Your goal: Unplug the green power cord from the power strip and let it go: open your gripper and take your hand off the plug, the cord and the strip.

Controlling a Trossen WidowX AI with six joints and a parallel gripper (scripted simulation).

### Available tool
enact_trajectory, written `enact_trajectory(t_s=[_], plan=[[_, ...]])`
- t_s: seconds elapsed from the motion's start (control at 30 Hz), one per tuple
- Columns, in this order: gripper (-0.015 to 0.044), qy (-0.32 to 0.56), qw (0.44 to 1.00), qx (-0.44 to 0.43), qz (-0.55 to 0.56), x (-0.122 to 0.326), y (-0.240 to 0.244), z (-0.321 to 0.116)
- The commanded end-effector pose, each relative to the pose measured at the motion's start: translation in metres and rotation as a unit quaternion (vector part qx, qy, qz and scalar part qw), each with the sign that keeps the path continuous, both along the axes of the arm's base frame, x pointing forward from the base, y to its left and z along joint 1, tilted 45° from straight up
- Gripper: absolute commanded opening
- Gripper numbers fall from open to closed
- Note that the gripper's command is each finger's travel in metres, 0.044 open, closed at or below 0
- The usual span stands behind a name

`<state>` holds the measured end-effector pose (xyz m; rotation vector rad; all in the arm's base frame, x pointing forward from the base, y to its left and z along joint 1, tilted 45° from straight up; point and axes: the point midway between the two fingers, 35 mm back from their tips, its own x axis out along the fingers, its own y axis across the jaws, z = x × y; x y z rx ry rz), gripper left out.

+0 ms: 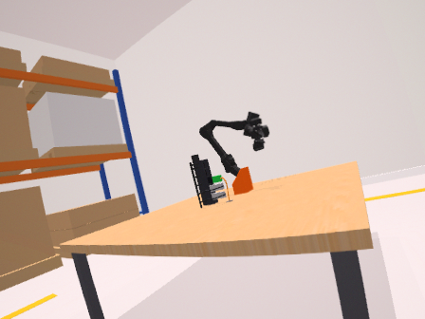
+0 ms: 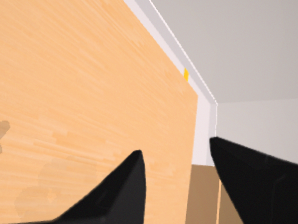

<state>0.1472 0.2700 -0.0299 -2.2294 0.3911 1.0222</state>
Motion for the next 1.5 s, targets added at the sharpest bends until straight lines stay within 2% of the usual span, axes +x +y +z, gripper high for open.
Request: enact_trajectory(t_s=[0.0,0.27,0.53,1.47], plan=[[0.0160,0.023,0.990,-0.034,-0.133,0.048,-0.041,0.003],[0.0160,0.068,0.920,-0.092,-0.375,0.111,-0.134,0.025],[0.0160,0.114,0.798,-0.141,-0.575,0.131,-0.231,0.061],[0.0160,0.115,0.795,-0.143,-0.579,0.126,-0.251,0.079]])
